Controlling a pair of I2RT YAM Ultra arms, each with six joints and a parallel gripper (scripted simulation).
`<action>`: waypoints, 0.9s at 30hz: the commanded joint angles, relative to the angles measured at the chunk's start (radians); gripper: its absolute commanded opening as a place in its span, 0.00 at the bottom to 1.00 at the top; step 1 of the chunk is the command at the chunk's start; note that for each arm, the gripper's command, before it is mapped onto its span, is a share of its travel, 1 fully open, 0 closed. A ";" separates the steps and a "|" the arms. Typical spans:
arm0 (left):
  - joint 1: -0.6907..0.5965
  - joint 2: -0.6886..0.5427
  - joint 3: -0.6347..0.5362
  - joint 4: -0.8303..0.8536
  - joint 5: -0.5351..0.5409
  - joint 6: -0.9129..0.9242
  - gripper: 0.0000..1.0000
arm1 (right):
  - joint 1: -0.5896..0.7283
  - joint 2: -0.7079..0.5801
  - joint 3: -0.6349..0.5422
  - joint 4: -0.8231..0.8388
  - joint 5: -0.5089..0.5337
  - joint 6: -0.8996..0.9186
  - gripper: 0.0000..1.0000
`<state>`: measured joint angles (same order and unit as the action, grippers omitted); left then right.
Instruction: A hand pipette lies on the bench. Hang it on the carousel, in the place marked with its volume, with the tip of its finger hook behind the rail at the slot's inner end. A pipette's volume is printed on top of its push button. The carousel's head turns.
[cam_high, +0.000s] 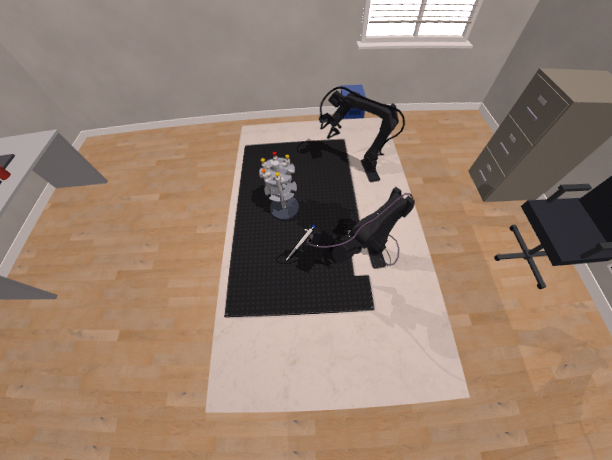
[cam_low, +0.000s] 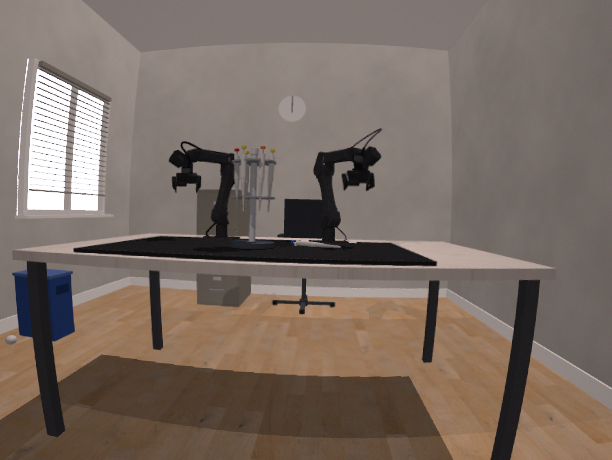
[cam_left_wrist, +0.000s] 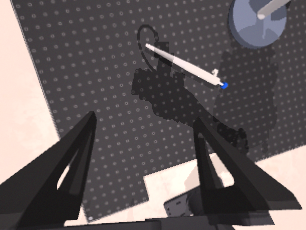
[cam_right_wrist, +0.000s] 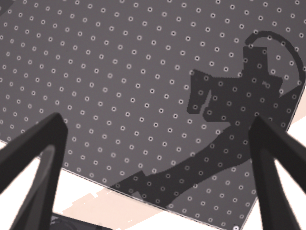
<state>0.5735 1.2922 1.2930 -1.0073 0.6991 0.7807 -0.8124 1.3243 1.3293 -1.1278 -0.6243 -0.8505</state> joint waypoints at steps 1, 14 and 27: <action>-0.038 -0.028 0.025 -0.062 -0.061 0.006 0.49 | -0.010 -0.007 0.013 0.024 -0.023 -0.007 1.00; -0.273 -0.274 -0.288 0.244 -0.151 -0.574 0.49 | -0.010 -0.007 0.013 0.024 -0.023 -0.007 1.00; -0.544 -0.432 -0.469 0.461 -0.340 -1.041 0.49 | -0.010 -0.007 0.013 0.024 -0.023 -0.007 1.00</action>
<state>0.0986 0.9123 0.8623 -0.6495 0.4408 -0.0654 -0.8124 1.3243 1.3293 -1.1278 -0.6243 -0.8505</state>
